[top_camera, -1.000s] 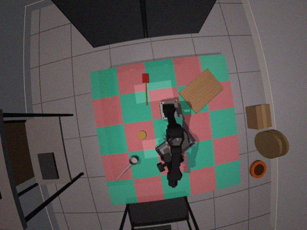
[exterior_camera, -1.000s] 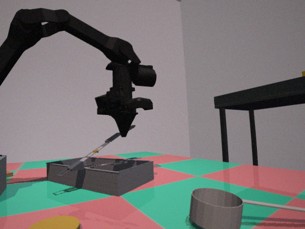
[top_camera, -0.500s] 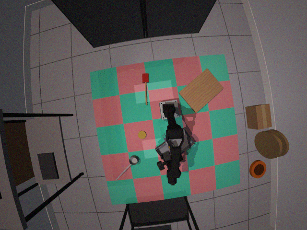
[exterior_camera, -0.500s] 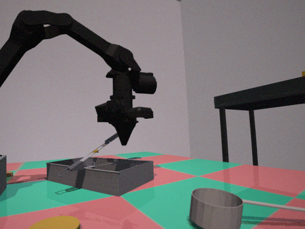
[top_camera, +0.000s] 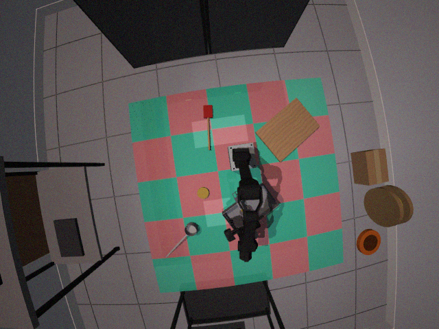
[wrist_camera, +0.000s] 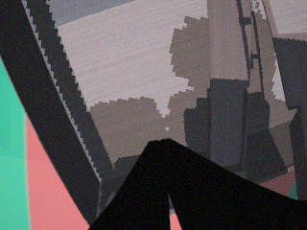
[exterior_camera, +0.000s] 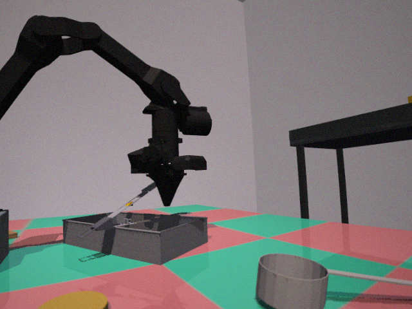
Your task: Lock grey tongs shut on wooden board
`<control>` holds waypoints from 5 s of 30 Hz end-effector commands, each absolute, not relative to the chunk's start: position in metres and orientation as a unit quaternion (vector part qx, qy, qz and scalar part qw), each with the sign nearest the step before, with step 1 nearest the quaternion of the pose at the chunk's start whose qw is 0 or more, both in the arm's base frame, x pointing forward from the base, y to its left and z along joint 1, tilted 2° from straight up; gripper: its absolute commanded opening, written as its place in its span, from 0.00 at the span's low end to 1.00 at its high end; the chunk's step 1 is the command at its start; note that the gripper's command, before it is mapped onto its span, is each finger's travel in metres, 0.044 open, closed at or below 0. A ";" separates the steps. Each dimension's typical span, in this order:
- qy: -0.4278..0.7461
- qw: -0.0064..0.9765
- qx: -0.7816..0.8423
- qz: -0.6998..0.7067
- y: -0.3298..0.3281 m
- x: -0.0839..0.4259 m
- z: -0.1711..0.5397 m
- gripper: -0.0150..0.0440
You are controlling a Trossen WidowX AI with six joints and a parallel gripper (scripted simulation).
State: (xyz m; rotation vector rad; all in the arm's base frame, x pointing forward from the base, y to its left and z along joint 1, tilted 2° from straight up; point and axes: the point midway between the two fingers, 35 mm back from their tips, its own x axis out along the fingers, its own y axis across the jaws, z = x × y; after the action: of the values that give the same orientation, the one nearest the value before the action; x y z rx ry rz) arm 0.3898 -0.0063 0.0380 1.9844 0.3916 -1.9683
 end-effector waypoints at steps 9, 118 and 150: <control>0.135 0.160 0.693 -0.690 0.003 0.386 0.035 0.00; 0.223 0.243 0.667 -0.668 0.055 0.325 0.074 1.00; 0.223 0.243 0.667 -0.668 0.055 0.330 0.036 1.00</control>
State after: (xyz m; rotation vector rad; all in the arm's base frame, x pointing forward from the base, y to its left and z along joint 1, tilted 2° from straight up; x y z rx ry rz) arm 0.3306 0.0556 0.0436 1.8310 0.6031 -1.8222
